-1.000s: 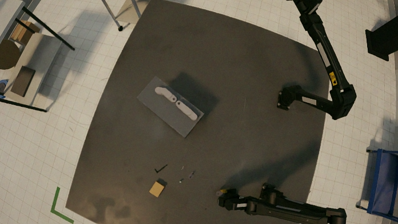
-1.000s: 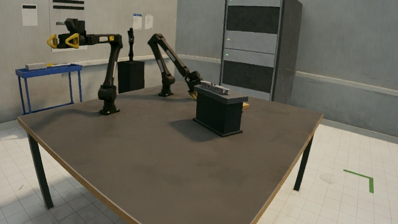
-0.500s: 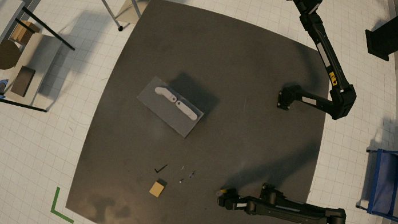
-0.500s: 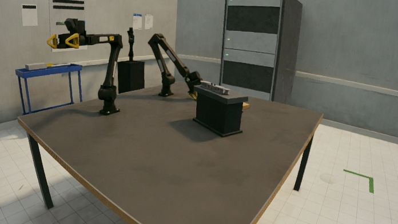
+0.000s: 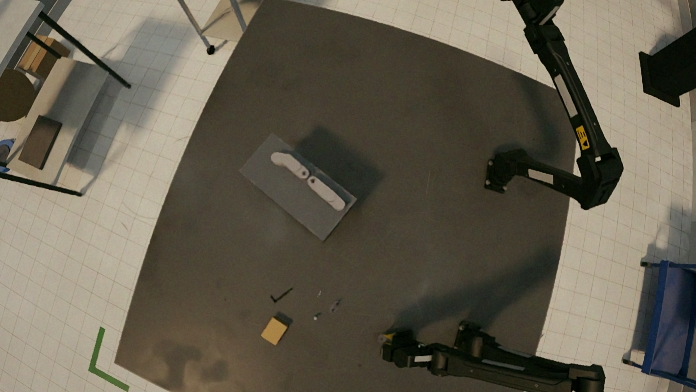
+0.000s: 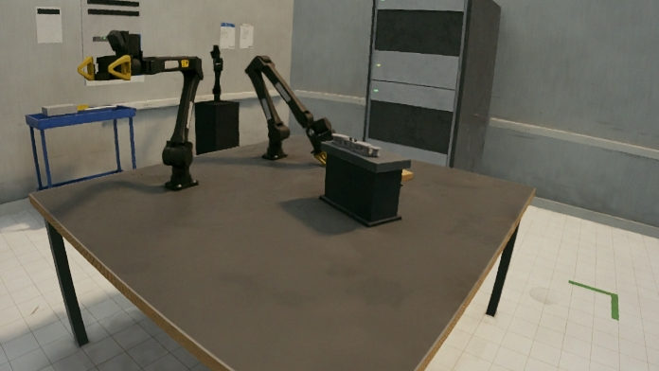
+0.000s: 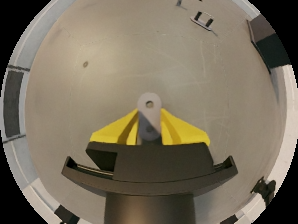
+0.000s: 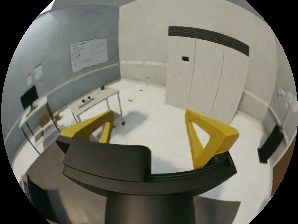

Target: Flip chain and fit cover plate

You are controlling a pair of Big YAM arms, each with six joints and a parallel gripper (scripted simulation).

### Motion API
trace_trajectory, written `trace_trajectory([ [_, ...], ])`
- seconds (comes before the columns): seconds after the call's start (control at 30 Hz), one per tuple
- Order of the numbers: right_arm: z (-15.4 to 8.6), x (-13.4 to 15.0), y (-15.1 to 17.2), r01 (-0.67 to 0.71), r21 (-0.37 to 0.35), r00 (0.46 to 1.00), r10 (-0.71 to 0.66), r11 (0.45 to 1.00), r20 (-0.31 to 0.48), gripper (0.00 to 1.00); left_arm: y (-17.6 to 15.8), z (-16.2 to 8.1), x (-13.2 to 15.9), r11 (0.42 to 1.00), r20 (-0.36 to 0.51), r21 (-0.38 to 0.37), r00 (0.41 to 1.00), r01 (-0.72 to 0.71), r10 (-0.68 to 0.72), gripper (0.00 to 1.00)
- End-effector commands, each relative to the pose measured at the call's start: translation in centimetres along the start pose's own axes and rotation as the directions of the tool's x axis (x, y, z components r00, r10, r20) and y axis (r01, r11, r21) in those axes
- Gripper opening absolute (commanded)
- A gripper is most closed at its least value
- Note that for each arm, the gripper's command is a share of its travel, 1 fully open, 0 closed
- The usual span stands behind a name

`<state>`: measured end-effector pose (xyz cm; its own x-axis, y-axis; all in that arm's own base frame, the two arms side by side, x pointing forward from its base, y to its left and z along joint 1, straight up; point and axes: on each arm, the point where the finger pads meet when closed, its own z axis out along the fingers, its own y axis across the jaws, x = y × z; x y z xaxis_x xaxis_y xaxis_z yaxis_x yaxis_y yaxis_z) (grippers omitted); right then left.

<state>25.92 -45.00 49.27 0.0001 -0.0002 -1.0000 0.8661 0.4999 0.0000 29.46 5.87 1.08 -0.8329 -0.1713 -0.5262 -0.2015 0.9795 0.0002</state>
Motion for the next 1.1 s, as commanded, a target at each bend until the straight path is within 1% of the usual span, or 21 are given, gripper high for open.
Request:
trace_trajectory([
  [0.0,-0.4,-1.4,0.5,0.000,-0.009,1.000,0.000,1.000,0.030,1.00,0.0,-0.1,-0.6,1.000,0.015,0.003,1.000,-0.005,0.004,0.21],
  [0.4,-0.4,-1.4,0.5,0.000,-0.009,1.000,0.000,1.000,0.030,1.00,0.0,-0.1,-0.6,1.000,0.015,0.003,1.000,-0.005,0.004,0.21],
  [0.5,-0.4,-1.4,0.5,0.000,-0.009,1.000,0.000,1.000,0.030,1.00,-0.1,-1.0,-3.6,1.000,0.057,0.003,0.998,-0.005,0.004,0.21],
  [0.57,-0.4,-1.4,0.5,0.000,-0.009,1.000,0.000,1.000,0.030,1.00,-0.1,-1.0,-3.6,1.000,0.057,0.003,0.998,-0.005,0.004,0.21],
  [0.6,-0.4,-1.4,0.5,0.000,-0.009,1.000,0.000,1.000,0.030,1.00,-0.1,-1.0,-3.0,1.000,0.049,0.003,0.999,-0.003,0.003,0.21],
  [0.63,-0.4,-1.4,0.5,0.000,-0.009,1.000,0.000,1.000,0.030,1.00,-0.1,-1.3,-3.9,1.000,0.061,0.003,0.998,-0.005,0.004,0.21],
  [1.07,-0.4,-1.4,0.5,0.000,-0.009,1.000,0.000,1.000,0.030,1.00,-0.1,-2.4,-4.5,1.000,0.062,0.003,0.998,-0.005,0.004,0.21],
])
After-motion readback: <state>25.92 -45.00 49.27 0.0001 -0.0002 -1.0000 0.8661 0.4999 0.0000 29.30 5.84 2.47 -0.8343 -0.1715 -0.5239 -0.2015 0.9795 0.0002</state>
